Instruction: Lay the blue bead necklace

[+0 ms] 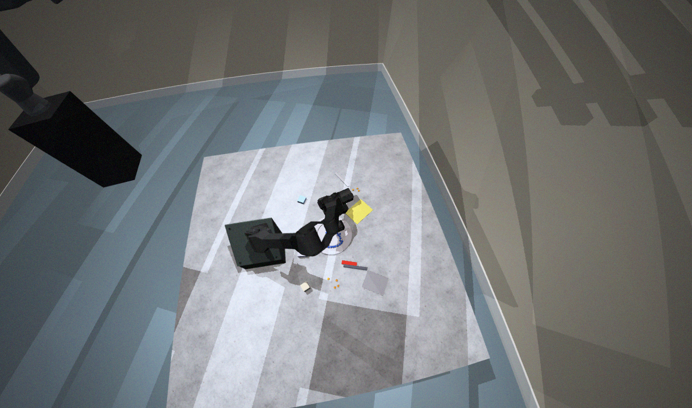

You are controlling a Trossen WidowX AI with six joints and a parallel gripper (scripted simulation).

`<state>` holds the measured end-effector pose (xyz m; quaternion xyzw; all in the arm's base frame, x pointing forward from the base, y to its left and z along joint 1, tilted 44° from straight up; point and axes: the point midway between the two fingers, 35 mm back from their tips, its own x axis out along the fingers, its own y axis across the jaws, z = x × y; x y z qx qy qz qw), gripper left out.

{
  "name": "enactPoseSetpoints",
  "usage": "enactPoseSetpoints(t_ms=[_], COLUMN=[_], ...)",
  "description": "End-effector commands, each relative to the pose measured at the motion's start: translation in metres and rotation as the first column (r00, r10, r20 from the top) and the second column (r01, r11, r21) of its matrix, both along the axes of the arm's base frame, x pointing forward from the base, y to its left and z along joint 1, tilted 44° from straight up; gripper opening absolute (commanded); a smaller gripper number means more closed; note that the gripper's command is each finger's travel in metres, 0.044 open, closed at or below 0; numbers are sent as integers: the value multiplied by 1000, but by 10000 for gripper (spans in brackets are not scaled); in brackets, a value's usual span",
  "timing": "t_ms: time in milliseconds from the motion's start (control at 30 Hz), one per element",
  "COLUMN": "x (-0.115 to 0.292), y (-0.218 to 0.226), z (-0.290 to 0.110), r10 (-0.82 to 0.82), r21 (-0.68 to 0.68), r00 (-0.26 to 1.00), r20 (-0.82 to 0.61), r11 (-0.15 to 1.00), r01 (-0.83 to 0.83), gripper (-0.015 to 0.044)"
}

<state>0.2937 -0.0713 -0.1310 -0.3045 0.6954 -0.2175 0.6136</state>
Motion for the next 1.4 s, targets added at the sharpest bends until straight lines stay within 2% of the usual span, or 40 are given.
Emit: enactPoseSetpoints(t_ms=[0, 1233, 1300, 1367], x=[0, 0, 2, 6], y=[0, 0, -2, -7], z=[0, 0, 4, 14], r10=[0, 0, 39, 147], r21=[0, 0, 5, 24], r00=[1000, 1000, 999, 979], r20=[1, 1, -36, -139], r11=[1000, 1000, 999, 989], r01=[0, 0, -39, -145], gripper=[440, 440, 427, 413])
